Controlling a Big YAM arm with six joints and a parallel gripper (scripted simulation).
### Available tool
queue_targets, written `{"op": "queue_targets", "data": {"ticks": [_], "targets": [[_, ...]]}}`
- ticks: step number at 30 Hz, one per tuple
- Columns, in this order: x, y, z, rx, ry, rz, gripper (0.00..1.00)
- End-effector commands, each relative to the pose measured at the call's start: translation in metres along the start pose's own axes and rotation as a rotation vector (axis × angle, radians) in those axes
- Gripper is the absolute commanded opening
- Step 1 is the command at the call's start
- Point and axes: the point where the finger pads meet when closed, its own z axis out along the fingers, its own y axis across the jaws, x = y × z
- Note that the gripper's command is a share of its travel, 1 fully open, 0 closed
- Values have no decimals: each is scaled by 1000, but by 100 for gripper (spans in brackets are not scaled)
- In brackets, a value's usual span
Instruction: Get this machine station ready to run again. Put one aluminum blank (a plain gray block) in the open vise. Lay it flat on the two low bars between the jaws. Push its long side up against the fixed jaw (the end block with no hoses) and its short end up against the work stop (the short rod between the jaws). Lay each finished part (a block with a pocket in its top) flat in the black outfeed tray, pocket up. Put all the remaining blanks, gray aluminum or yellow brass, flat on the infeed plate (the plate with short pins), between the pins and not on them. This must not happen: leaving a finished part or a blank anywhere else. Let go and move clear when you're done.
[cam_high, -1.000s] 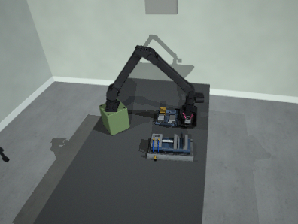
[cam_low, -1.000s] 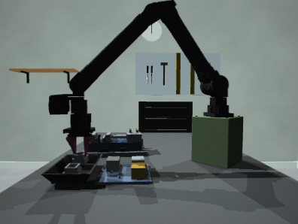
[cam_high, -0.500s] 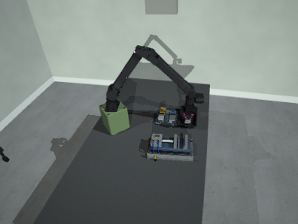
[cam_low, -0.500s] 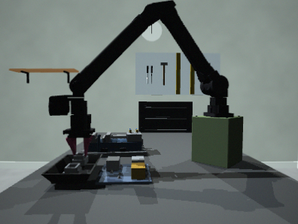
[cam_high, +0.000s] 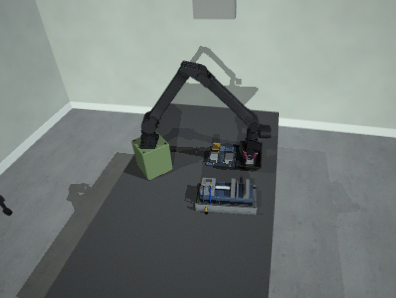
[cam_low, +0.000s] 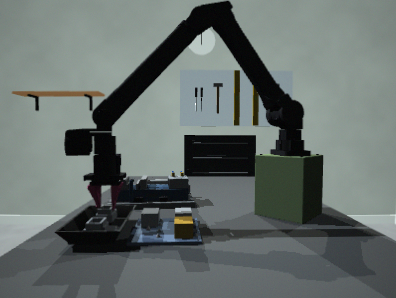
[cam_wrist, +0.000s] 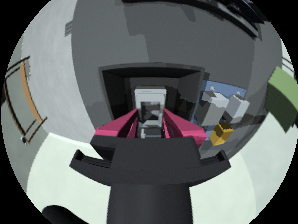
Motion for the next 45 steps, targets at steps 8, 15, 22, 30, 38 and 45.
{"op": "queue_targets", "data": {"ticks": [8,15,22,30,38,45], "targets": [[8,9,1,-20,6,-14,0],[9,13,-9,-35,9,-14,0],[9,14,-12,-40,10,-14,0],[9,15,-14,-41,10,-14,0],[9,15,-14,-42,10,-14,0],[9,15,-14,-42,10,-14,0]]}}
